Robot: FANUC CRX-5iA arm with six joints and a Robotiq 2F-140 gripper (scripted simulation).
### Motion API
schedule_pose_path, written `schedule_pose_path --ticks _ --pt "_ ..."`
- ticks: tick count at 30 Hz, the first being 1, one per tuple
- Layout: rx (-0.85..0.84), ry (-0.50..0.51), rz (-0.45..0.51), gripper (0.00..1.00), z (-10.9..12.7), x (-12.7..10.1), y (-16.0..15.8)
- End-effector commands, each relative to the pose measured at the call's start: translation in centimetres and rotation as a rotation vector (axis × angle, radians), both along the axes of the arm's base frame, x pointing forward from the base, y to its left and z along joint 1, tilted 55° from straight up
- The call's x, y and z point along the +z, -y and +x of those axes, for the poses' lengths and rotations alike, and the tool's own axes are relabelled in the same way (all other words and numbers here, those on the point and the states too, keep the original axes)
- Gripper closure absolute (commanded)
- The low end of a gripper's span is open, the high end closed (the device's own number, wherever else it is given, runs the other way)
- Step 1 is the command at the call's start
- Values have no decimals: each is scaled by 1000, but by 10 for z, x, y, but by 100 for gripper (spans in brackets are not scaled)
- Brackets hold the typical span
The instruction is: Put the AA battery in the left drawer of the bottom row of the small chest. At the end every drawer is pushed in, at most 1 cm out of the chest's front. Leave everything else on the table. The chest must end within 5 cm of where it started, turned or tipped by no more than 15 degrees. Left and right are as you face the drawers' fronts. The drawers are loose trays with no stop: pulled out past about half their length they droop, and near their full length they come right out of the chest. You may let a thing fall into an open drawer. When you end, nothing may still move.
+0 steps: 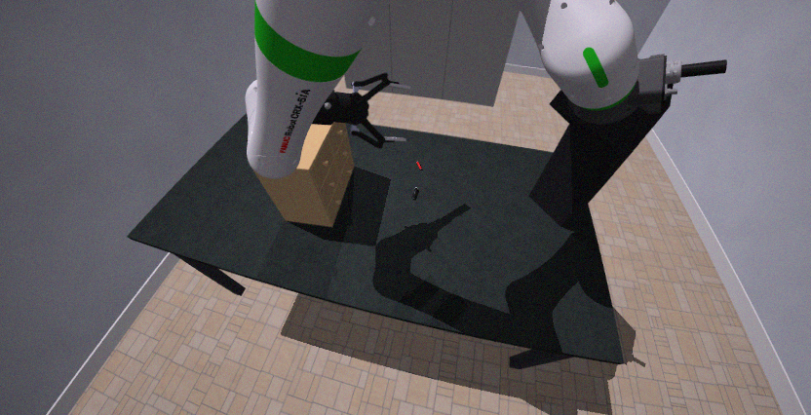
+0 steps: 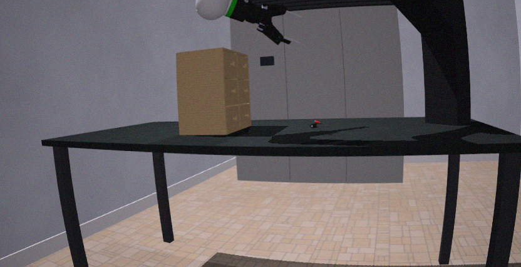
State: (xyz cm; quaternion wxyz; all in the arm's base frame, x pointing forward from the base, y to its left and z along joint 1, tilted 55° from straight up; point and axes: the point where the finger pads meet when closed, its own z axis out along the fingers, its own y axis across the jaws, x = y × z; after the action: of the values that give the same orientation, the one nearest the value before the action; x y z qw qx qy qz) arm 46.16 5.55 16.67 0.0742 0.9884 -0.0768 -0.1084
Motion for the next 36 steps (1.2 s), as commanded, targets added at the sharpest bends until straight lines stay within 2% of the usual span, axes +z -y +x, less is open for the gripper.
schedule_pose_path --ticks 1,3,4,5,10,11,13,14,19,20,22,23,25,28,30,32,36 --pt "-104 29 97 0 -16 -5 -4" --pt "-236 64 211 0 -34 -7 -15" --pt "-257 70 231 0 -34 -7 -15" --pt "-296 78 261 0 -44 -7 -23" --pt "-467 124 404 0 -53 -4 -33" --pt "-515 129 439 0 -59 1 -43" --pt "-515 129 439 0 -59 1 -43" --pt "-623 153 523 0 -63 8 -53" --pt "-793 197 658 0 -65 16 -61" --pt "-833 200 687 0 -65 24 -68" --pt "-906 223 746 0 -65 24 -68" --pt "-945 225 774 0 -64 33 -72" --pt "-1018 248 833 0 -64 33 -72" --pt "-1132 267 921 0 -62 46 -76" --pt "-1132 267 921 0 -62 46 -76" --pt "-1226 288 996 0 -60 52 -76" --pt "-1237 290 1005 0 -60 53 -76"
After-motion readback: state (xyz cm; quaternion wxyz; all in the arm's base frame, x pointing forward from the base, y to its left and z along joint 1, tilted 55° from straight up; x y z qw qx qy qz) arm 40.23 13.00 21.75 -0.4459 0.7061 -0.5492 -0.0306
